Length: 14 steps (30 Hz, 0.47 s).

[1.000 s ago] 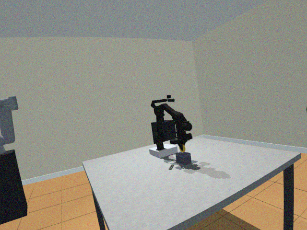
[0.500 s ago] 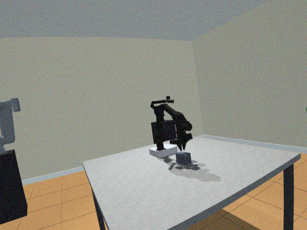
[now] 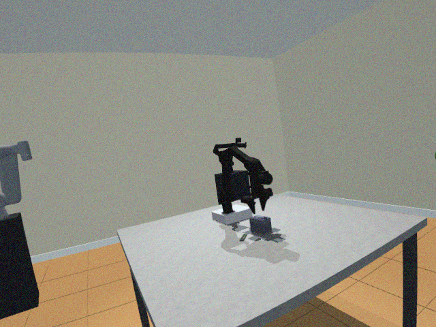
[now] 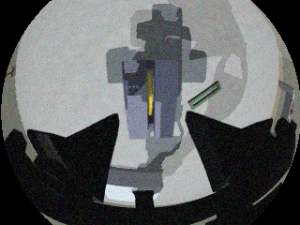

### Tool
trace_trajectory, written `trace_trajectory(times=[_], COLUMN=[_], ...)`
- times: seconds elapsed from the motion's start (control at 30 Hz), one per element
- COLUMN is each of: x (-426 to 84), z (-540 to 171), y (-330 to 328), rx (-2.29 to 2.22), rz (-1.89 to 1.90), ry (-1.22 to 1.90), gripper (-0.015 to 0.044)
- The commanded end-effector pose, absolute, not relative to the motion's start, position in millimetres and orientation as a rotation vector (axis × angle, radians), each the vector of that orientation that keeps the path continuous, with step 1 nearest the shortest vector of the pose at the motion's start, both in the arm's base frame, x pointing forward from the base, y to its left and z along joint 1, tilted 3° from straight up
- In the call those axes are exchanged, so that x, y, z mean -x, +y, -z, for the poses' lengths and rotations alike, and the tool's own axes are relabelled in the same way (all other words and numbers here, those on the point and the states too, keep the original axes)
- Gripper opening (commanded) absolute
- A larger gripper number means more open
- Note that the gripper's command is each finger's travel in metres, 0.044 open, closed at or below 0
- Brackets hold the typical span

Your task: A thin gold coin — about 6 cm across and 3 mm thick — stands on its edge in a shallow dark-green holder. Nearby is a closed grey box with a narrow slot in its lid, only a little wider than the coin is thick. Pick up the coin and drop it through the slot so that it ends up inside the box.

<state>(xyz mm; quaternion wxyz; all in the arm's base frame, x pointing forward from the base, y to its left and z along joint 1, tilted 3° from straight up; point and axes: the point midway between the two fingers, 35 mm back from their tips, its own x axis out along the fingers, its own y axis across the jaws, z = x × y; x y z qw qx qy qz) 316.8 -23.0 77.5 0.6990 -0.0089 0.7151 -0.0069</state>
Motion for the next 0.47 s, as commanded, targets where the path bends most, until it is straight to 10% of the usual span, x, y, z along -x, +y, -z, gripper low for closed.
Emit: trace_trajectory(times=[0.0,0.43], x=[-319.5,-314.8], z=[-87.0,-130.2], y=[-23.1,-21.7], rx=[0.021,0.020], rz=[0.017,0.015], ry=[1.576,1.591], gripper=[0.0423,0.0440])
